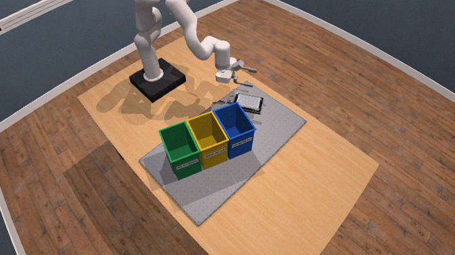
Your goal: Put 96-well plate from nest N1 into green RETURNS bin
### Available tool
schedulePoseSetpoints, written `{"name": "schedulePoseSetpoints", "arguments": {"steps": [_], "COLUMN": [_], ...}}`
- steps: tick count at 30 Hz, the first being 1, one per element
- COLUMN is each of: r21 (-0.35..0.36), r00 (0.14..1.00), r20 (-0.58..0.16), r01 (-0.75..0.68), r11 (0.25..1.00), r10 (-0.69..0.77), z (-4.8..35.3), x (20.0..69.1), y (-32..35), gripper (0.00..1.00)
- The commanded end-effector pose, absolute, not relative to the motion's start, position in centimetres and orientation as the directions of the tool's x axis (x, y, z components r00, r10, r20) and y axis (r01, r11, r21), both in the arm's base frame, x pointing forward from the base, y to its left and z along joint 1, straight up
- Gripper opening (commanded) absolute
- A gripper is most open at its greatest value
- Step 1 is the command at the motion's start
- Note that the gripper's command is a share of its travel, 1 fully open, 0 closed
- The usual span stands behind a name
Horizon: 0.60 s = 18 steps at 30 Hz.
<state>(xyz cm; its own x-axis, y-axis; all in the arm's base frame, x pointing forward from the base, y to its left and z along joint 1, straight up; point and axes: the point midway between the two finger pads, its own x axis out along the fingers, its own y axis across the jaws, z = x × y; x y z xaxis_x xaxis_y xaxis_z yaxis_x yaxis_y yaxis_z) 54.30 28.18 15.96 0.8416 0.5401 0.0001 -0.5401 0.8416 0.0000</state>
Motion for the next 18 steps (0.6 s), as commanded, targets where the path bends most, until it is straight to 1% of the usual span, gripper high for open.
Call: {"name": "schedulePoseSetpoints", "arguments": {"steps": [1,18], "r21": [-0.006,-0.006], "r00": [0.842,0.842], "r20": [0.004,0.004], "r01": [-0.54,-0.54], "r11": [0.842,0.842], "r10": [0.54,0.54], "z": [15.5,13.0], "x": [54.4,54.4], "y": [28.2,28.2], "gripper": [0.37,0.37]}}
